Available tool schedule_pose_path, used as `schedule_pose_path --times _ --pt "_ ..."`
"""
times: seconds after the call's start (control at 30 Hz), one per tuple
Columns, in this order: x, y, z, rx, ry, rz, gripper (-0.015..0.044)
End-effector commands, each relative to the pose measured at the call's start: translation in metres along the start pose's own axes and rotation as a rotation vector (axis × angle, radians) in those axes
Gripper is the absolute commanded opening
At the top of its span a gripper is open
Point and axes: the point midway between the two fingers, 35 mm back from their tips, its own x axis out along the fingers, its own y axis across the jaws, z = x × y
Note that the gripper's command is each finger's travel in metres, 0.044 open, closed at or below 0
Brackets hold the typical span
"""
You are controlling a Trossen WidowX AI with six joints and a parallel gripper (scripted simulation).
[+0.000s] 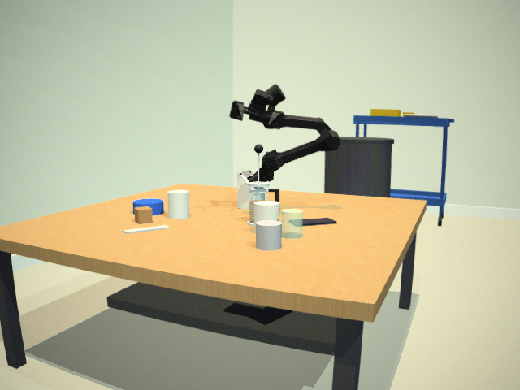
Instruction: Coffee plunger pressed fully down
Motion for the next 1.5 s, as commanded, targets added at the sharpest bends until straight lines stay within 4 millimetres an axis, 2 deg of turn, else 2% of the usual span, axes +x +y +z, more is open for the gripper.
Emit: schedule_pose_path --times 0.0,0.23,0.47,0.73,0.93,1.47 --pt "0.003 -0.012 -0.004 0.021 0.004 -0.007 0.044" --pt "0.01 -0.031 -0.029 0.082 0.052 0.002 0.044" --pt "0.015 -0.021 -0.053 0.142 0.116 0.03 0.044" --pt "0.02 -0.001 -0.055 0.075 0.159 0.091 0.044" --pt "0.02 0.02 -0.053 0.216 0.18 0.113 0.044" --pt "0.022 0.021 -0.056 0.217 0.192 0.117 0.044"
